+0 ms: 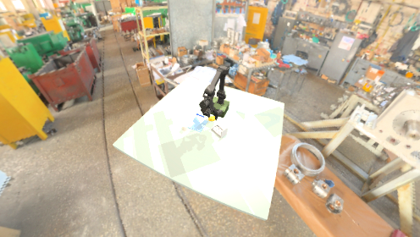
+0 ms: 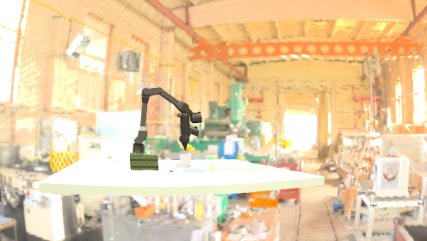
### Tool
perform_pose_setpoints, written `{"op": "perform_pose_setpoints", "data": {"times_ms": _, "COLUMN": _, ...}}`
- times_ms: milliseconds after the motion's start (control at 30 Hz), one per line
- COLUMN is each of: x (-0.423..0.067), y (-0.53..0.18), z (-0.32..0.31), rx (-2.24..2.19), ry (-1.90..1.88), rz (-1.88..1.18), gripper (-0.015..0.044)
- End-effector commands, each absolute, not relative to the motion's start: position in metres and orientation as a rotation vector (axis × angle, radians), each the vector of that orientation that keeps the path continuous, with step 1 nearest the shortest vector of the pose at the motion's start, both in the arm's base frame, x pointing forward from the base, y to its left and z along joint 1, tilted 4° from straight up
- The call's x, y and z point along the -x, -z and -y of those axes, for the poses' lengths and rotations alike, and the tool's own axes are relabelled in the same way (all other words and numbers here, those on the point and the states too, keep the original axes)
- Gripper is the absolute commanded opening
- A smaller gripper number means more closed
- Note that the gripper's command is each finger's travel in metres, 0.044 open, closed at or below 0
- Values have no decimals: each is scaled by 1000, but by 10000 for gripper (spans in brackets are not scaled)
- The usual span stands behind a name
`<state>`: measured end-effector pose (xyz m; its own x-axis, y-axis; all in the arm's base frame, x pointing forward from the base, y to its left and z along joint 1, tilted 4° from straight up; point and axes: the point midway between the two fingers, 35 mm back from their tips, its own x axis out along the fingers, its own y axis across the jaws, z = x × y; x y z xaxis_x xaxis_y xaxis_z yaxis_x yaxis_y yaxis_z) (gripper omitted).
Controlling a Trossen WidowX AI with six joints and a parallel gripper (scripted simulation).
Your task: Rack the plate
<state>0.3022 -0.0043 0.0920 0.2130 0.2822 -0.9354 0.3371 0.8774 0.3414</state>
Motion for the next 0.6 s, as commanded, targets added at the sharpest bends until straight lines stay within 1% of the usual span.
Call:
{"op": "perform_pose_setpoints", "data": {"times_ms": 0, "x": -309, "y": -78, "z": 2, "rx": -542, "ry": -67, "rz": -1339, "gripper": 0}}
{"op": "perform_pose_setpoints", "data": {"times_ms": 567, "x": -331, "y": -38, "z": -1, "rx": -454, "ry": -499, "rz": -1035, "gripper": 0}}
